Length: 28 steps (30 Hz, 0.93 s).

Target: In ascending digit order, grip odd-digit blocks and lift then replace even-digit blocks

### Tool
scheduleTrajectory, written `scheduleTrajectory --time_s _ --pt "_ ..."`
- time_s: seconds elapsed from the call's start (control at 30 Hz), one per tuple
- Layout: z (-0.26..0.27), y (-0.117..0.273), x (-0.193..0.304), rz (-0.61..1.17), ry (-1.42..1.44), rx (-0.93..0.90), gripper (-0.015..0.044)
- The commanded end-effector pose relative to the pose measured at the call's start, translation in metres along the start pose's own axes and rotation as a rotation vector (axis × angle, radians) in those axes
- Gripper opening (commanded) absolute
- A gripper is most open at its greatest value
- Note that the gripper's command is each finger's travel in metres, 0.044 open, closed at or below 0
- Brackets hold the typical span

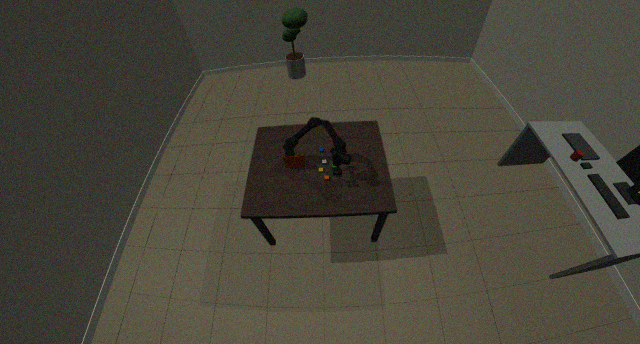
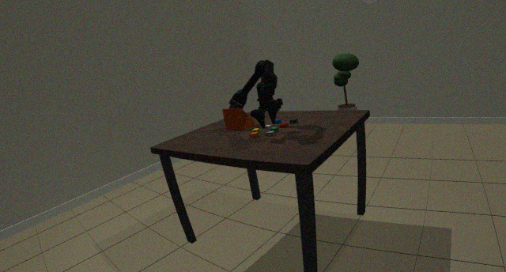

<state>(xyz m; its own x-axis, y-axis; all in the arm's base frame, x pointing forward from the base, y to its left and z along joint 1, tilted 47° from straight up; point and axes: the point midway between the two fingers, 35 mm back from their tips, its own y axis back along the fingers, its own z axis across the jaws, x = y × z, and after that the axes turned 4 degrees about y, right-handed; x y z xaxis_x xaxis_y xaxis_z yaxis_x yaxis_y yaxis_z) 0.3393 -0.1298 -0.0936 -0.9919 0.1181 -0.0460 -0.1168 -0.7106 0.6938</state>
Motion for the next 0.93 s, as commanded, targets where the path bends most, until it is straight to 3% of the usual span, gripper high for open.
scheduleTrajectory --time_s 0.0,0.3,0.6,0.9 --pt "0.047 0.018 -0.010 0.002 0.009 0.010 0.0400" --pt "0.190 0.057 0.006 0.002 0.005 0.015 0.0400" --pt "0.308 0.076 0.076 0.006 0.005 -0.005 0.0400" --pt "0.324 0.078 0.091 0.008 0.005 -0.011 0.0400"
